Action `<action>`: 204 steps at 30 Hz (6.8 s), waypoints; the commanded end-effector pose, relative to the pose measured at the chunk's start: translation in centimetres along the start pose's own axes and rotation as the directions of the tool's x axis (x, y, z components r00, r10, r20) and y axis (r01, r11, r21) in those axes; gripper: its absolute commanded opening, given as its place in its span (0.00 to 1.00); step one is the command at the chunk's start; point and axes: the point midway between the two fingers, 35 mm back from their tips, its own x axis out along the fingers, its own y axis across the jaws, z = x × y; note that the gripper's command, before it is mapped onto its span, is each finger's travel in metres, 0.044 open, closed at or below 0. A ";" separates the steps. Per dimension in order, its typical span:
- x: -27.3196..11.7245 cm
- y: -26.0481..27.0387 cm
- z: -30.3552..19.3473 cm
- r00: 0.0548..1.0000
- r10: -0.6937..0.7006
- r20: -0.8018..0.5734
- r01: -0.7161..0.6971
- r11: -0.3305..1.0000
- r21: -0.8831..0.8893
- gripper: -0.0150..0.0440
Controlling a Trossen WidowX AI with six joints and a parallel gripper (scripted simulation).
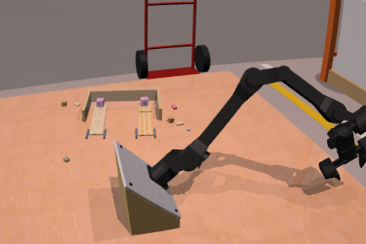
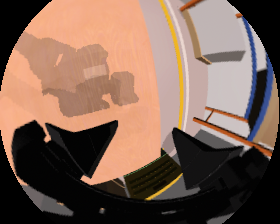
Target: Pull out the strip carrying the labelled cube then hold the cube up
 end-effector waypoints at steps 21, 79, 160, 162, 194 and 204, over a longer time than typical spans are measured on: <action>0.7 14.7 33.6 0.843 0.213 0.494 -0.353 0.912 0.211 0.93; -44.6 57.4 40.4 0.532 0.608 0.590 -0.581 0.769 -0.268 0.49; -34.2 73.5 42.4 0.845 0.532 -0.049 -0.534 0.845 -0.029 0.25; -34.2 73.5 42.4 0.845 0.532 -0.049 -0.534 0.845 -0.029 0.25; -34.0 73.7 42.4 0.845 0.532 -0.049 -0.534 0.845 -0.029 0.25; -33.9 73.7 42.4 0.845 0.532 -0.049 -0.534 0.845 -0.029 0.25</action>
